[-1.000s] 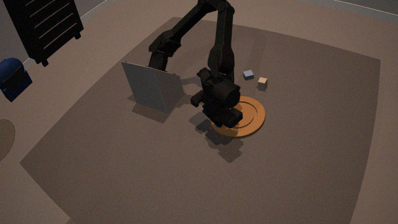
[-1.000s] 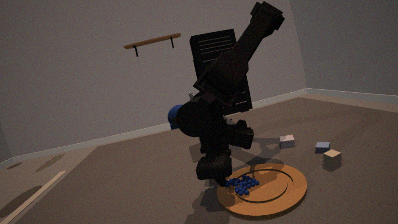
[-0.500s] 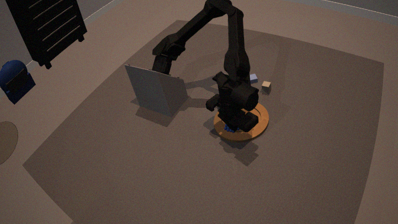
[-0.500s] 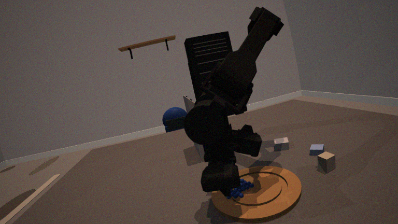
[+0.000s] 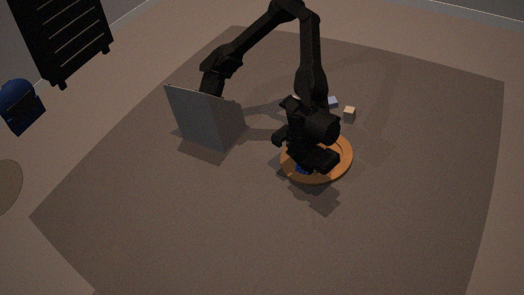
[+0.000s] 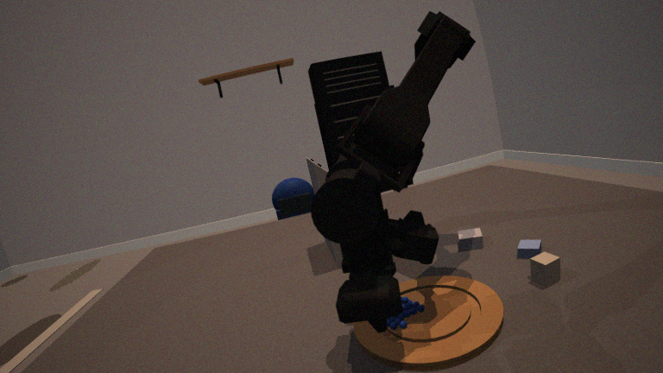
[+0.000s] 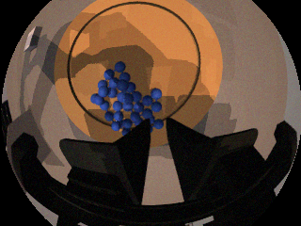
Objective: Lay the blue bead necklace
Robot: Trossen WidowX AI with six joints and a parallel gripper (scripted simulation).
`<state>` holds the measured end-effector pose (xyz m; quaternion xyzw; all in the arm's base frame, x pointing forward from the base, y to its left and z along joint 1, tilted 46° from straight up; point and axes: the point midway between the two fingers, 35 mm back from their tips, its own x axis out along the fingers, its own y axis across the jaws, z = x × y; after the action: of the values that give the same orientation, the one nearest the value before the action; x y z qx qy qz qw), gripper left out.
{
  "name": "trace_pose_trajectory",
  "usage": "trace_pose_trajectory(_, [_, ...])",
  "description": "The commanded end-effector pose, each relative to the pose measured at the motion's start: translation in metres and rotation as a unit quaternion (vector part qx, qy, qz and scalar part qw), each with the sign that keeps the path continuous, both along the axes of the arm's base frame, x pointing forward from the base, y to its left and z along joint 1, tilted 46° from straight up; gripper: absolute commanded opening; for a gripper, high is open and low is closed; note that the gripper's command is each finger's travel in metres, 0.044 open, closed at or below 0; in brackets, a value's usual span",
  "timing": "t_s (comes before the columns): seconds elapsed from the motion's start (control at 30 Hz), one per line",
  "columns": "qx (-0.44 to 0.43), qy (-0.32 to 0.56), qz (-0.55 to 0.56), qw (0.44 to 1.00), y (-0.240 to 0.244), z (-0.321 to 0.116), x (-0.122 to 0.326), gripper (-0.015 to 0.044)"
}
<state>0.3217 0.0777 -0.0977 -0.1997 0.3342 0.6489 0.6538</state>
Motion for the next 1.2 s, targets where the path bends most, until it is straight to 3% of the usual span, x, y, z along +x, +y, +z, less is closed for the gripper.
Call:
trace_pose_trajectory(0.0, [-0.001, 0.000, 0.001, 1.000, 0.0000, -0.0002, -0.0001, 0.0157])
trace_pose_trajectory(0.37, [-0.002, 0.002, 0.001, 1.000, -0.0013, 0.0012, -0.0008, 0.0440])
trace_pose_trajectory(1.17, [-0.002, 0.002, 0.001, 1.000, -0.0013, 0.0012, -0.0008, 0.0440])
